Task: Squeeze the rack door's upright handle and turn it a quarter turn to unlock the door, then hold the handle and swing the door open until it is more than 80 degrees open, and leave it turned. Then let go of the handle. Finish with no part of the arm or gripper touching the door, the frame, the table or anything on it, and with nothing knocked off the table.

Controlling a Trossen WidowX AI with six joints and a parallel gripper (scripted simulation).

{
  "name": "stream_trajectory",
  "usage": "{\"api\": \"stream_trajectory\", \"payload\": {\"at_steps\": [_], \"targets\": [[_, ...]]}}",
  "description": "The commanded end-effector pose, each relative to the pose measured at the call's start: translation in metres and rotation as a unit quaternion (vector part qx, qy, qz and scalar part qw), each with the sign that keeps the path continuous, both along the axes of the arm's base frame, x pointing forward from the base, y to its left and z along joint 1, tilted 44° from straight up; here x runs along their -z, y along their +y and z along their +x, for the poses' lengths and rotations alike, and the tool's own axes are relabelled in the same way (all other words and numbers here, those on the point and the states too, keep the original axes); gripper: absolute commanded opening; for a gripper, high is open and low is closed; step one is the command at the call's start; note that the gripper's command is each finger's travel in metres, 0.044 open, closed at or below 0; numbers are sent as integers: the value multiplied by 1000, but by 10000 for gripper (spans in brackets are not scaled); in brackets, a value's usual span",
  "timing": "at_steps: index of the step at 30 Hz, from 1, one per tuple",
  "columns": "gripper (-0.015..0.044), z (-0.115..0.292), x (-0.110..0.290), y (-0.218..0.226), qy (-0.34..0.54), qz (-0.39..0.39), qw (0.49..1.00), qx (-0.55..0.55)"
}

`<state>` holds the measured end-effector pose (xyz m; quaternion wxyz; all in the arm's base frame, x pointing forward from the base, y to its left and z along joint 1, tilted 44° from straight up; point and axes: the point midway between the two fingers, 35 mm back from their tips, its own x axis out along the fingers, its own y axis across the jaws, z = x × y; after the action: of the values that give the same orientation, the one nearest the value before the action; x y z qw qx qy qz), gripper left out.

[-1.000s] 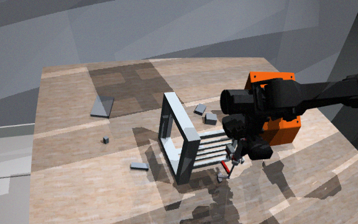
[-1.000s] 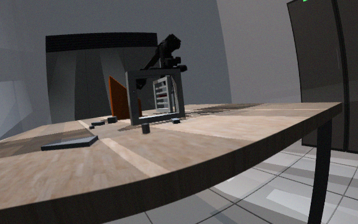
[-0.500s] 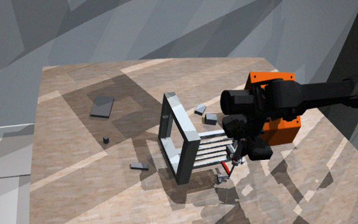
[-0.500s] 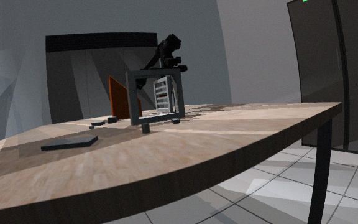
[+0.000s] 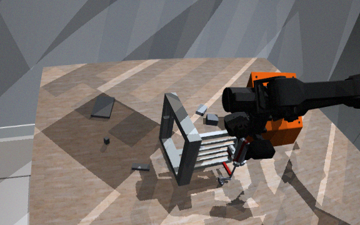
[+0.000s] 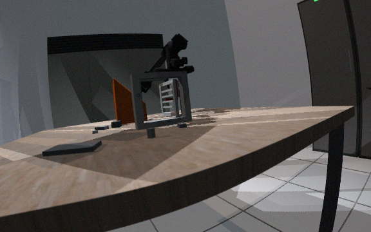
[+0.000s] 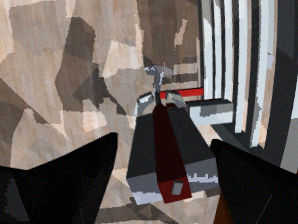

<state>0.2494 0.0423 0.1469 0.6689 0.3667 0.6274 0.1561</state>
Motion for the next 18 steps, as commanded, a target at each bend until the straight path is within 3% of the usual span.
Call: {"api": "stream_trajectory", "payload": {"at_steps": [1,18], "targets": [[286,0,-3,-4,-1,-2,1000,-1],[286,-3,-20,-21,-1,-3,1000,-1]]}}
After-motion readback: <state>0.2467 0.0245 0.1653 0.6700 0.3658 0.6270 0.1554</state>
